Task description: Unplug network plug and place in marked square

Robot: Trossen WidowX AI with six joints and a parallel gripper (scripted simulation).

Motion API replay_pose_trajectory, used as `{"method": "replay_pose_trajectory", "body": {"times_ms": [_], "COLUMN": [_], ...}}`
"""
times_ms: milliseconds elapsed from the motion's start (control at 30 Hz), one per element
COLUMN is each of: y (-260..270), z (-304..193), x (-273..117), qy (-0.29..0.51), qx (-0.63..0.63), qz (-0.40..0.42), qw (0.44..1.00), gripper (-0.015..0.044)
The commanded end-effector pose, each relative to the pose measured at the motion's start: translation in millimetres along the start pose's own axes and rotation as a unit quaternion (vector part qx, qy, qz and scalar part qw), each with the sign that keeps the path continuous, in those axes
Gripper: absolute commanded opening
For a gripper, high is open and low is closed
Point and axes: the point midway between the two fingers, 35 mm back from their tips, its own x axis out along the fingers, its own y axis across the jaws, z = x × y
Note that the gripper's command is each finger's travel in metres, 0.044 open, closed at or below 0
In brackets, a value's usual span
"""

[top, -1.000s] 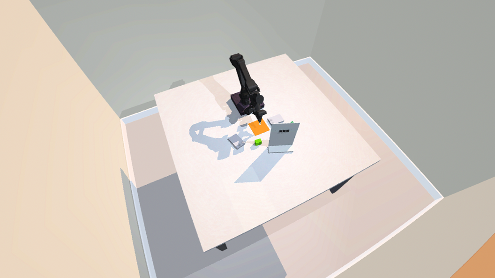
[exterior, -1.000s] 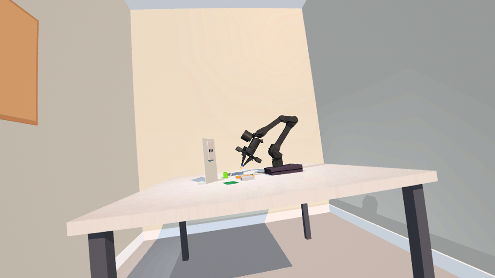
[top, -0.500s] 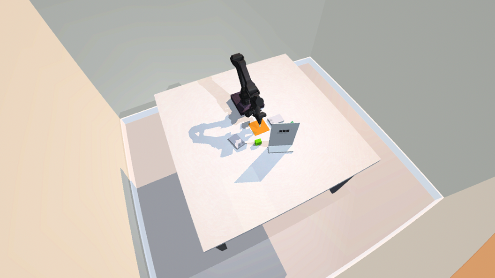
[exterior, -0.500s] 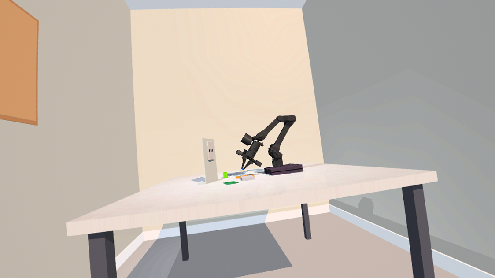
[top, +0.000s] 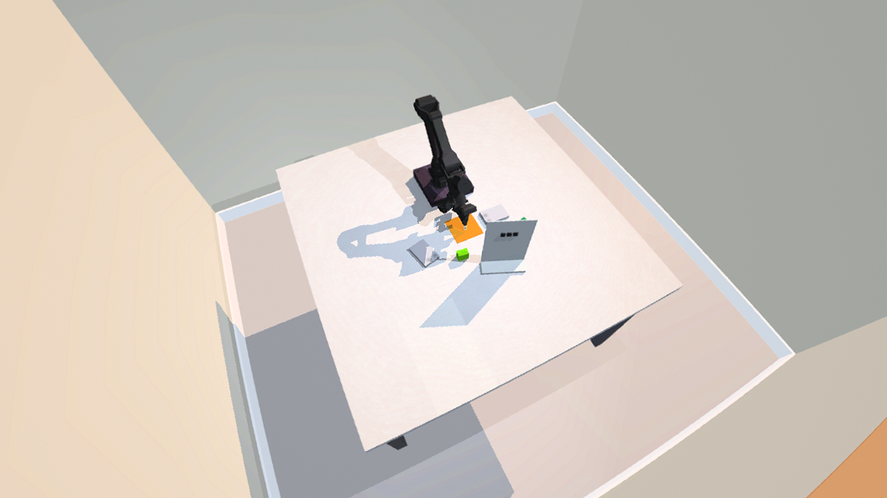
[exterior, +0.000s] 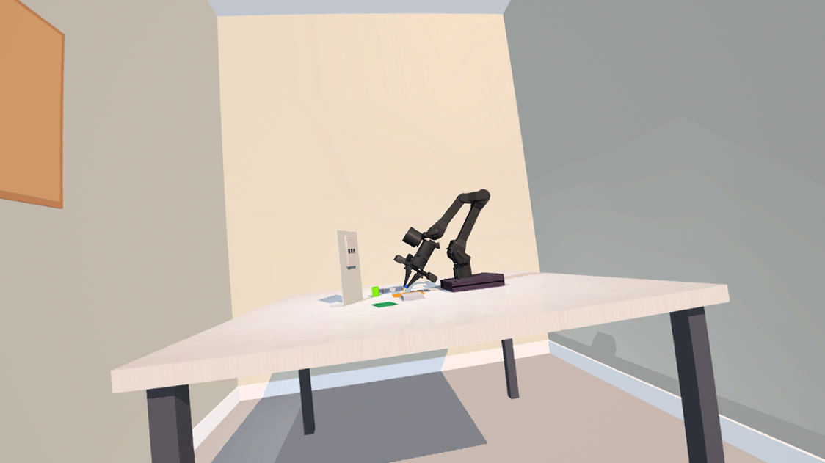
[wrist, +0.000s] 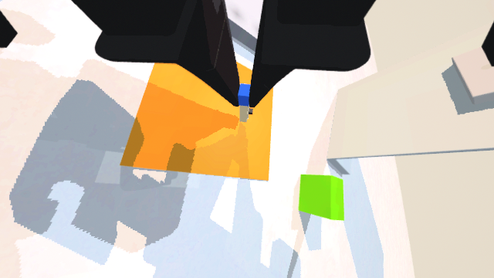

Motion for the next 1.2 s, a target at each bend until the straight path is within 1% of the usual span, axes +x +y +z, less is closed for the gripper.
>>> {"method": "replay_pose_trajectory", "body": {"times_ms": [0,833,1033,1167], "y": [-5.8,-3.8,-3.8,-3.8], "z": [-0.4,0.9,0.9,0.9], "x": [3.2,6.3,6.3,6.3], "qy": [0.001,0.0,0.0,0.0], "qx": [0.001,0.002,0.002,0.002], "qz": [-0.004,-0.002,-0.002,-0.002], "qw": [1.0,1.0,1.0,1.0], "gripper": [0.0,0.0,0.0156,0.0156]}}
